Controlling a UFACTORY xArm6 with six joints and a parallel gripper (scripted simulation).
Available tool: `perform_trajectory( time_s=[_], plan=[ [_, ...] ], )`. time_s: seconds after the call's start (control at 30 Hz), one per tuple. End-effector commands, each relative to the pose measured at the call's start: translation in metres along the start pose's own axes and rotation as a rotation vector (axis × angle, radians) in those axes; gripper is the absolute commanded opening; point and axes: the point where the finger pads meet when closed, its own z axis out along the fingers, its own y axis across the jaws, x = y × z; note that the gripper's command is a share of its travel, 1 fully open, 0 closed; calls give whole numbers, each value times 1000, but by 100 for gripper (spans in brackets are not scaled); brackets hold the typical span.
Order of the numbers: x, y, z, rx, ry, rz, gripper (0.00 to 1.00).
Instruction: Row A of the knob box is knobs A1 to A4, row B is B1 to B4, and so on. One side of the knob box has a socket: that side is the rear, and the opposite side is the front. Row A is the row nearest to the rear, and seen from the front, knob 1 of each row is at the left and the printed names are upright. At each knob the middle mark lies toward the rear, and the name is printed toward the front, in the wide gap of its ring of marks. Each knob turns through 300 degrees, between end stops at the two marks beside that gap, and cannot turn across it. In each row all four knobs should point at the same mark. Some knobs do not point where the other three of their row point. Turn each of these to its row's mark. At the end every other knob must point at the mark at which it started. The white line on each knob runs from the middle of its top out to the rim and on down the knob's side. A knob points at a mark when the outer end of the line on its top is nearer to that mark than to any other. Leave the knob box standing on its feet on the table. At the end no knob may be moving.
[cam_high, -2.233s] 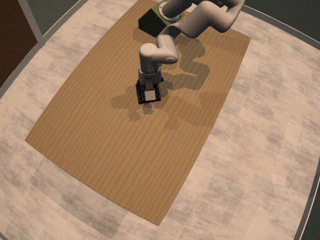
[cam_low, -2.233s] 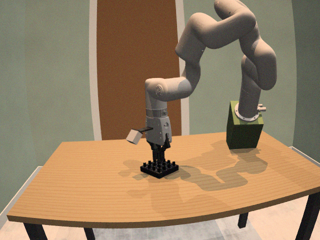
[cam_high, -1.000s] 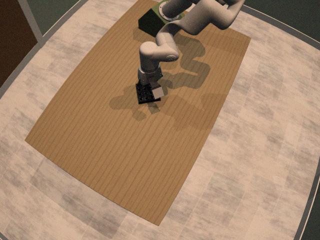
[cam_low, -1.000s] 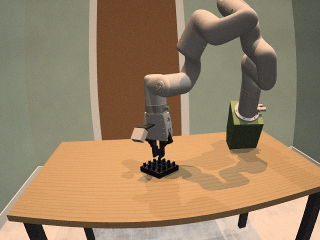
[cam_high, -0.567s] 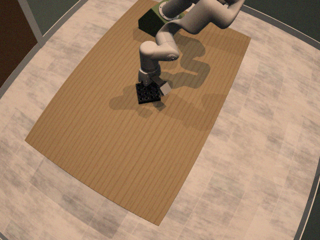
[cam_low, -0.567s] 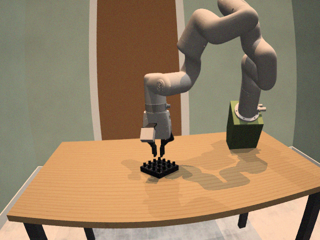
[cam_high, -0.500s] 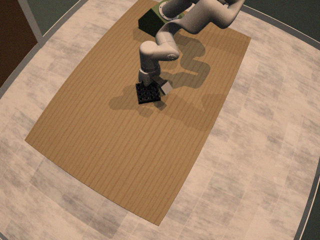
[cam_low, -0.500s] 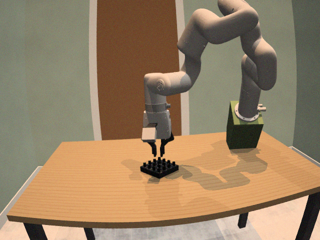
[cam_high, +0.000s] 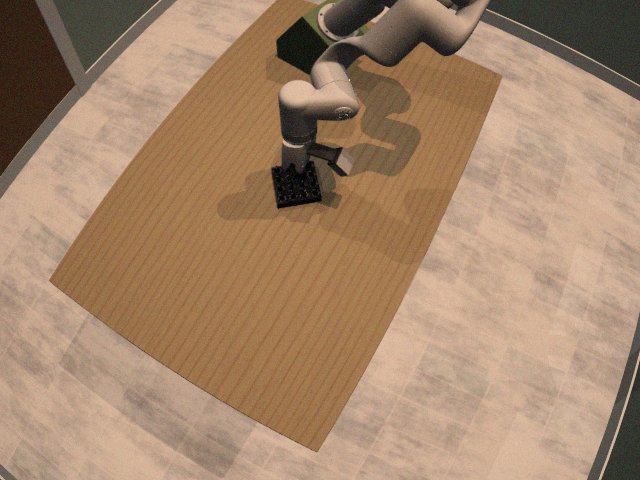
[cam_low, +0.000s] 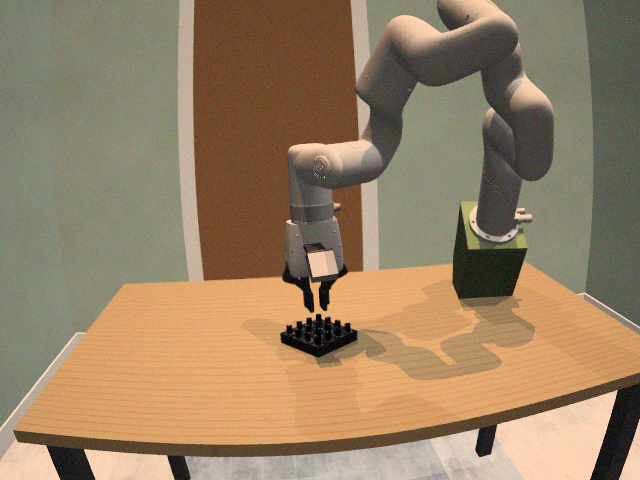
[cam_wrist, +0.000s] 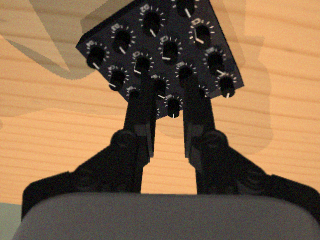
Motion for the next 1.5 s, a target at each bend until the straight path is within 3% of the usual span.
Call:
perform_trajectory(
  time_s=[0.0, 0.63, 1.47],
  plan=[
    [0, 1, -3, -15, 8, -156, 19],
    [0, 1, -8, -16, 3, -653, 19],
    [0, 1, -9, -16, 3, -691, 19]
  ],
)
